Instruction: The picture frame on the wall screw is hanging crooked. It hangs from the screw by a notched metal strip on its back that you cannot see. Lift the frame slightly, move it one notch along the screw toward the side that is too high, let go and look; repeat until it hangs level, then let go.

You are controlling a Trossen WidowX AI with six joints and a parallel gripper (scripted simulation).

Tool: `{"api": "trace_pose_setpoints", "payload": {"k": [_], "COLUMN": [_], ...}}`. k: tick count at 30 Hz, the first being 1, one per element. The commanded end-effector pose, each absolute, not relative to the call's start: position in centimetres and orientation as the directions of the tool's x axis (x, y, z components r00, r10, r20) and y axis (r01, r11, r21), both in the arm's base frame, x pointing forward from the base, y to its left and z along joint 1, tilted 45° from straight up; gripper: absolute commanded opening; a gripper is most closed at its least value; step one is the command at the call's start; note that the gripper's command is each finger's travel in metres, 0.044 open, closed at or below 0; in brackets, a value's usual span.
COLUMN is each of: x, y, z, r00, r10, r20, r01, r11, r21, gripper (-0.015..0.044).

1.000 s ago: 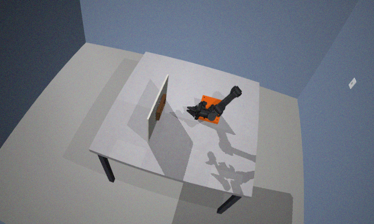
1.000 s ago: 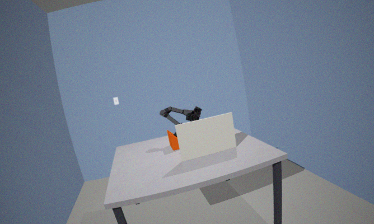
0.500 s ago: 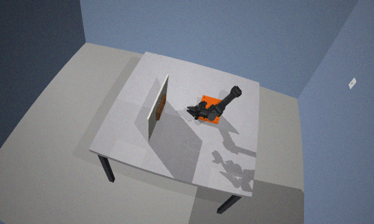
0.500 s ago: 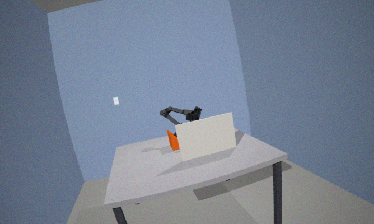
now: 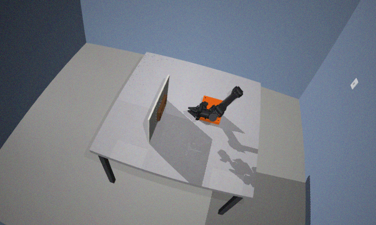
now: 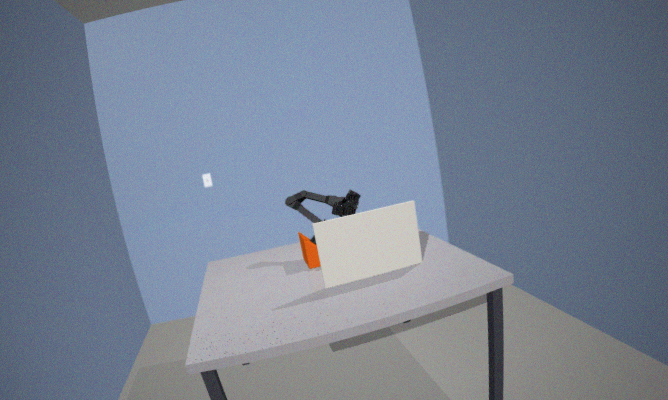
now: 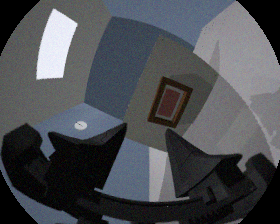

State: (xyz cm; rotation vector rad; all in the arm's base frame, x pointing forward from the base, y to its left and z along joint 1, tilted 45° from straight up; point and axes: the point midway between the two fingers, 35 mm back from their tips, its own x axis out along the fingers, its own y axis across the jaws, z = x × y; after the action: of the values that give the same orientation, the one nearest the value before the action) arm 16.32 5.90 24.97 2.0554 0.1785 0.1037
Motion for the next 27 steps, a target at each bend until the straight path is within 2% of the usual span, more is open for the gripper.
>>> {"api": "trace_pose_setpoints", "payload": {"k": [1, 16, 27], "x": [16.3, 16.7, 24.2], "y": [5.8, 6.4, 9.1], "z": [24.9, 24.9, 21.4], "r00": [0.986, 0.985, 0.986], "r10": [0.167, 0.171, 0.167], "r20": [-0.003, -0.002, 0.0], "r01": [0.08, 0.084, 0.101], "r11": [-0.457, -0.472, -0.594], "r21": [0.886, 0.877, 0.798], "gripper": [0.026, 0.026, 0.026]}}
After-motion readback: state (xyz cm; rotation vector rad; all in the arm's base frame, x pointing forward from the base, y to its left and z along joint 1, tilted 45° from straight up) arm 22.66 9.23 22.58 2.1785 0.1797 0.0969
